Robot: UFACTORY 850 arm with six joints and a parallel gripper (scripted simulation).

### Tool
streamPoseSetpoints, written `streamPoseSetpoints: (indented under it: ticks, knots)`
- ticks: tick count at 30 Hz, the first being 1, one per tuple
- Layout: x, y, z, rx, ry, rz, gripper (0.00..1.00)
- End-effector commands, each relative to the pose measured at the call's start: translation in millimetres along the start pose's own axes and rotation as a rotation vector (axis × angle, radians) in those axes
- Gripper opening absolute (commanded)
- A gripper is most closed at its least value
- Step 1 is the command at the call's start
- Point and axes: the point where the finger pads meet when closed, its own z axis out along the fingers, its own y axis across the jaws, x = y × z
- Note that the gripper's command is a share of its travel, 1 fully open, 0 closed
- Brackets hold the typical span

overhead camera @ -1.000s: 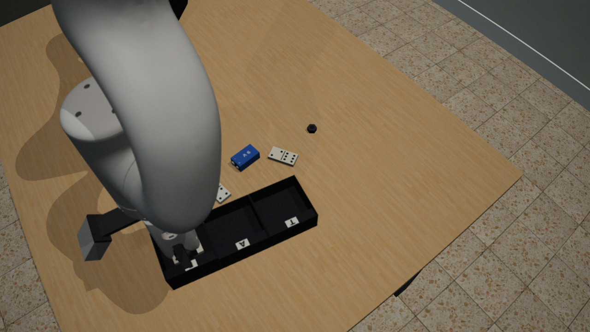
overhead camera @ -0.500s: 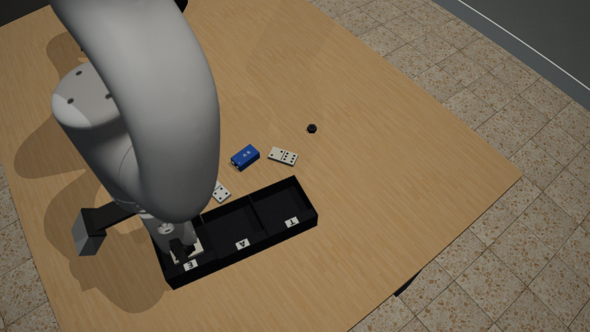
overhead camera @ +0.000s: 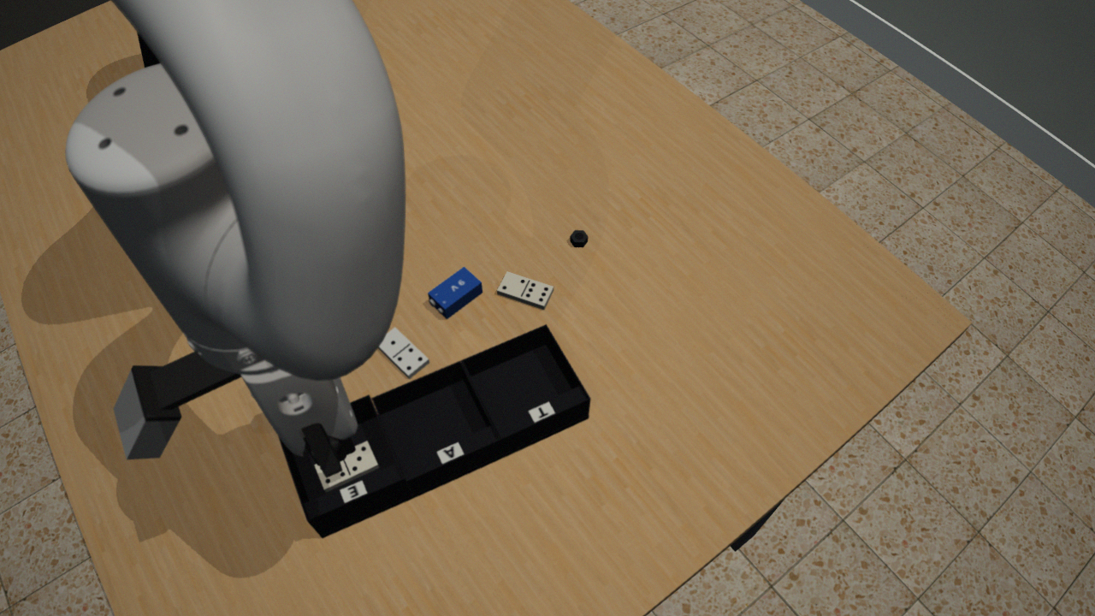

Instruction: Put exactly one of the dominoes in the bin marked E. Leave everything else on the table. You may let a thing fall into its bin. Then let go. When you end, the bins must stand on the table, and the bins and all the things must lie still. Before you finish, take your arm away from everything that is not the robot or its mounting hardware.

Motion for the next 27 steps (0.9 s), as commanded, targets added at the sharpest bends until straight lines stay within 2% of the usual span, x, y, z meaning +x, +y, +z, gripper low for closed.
streamPoseSetpoints:
  ticks: [1, 2, 11, 13, 27]
  knots:
    - [0, -1, -2, 0.002, 0.001, 0.0, 0.31]
    - [0, -1, -6, 0.002, 0.001, 0.0, 1.0]
    - [0, -1, -42, 0.002, 0.001, 0.0, 1.0]
    - [0, -1, -42, 0.002, 0.001, 0.0, 1.0]
    - [0, -1, -98, 0.002, 0.001, 0.0, 1.0]
